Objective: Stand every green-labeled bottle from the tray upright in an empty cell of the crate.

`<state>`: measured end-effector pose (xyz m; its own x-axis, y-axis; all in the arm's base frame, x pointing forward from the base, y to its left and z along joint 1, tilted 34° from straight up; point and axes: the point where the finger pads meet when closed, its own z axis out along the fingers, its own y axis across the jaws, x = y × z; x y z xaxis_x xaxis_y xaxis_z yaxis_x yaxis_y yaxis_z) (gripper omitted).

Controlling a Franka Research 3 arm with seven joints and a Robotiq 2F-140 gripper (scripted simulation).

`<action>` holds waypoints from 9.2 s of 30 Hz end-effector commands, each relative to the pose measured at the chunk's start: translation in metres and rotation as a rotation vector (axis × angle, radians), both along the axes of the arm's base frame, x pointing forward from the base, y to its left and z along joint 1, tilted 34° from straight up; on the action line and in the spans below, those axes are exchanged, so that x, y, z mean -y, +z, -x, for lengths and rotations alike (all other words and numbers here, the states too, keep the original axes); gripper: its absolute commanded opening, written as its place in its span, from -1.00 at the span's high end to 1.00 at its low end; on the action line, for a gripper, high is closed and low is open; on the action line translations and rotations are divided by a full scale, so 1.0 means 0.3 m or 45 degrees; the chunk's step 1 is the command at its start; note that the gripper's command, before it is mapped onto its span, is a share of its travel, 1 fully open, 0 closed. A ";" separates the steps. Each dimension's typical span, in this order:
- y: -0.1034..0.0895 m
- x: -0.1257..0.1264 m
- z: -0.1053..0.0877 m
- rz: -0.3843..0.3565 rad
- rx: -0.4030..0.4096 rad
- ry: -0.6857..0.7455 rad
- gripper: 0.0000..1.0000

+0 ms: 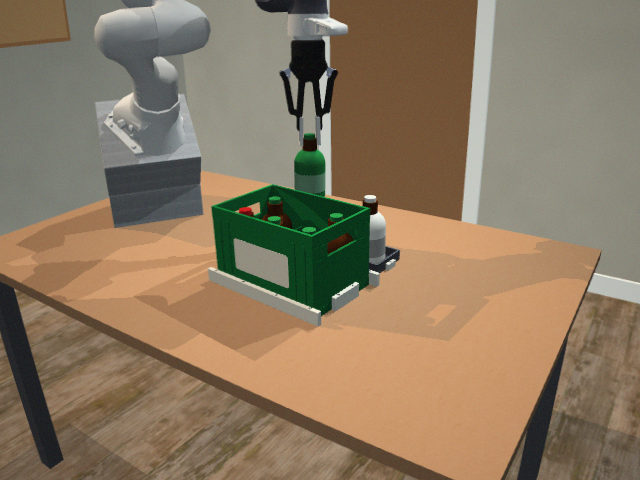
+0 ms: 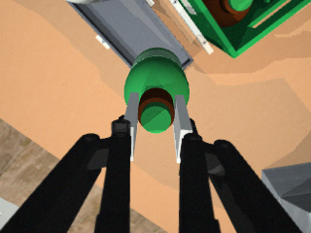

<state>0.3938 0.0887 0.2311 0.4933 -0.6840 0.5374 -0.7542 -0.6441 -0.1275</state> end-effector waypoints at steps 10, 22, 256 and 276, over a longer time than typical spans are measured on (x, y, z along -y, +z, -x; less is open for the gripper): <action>0.013 -0.012 -0.002 -0.003 0.009 0.001 1.00; 0.013 -0.012 -0.002 -0.003 0.009 0.001 1.00; 0.225 -0.023 0.067 -0.003 0.009 0.001 1.00; 0.282 0.067 0.028 -0.003 0.009 0.001 1.00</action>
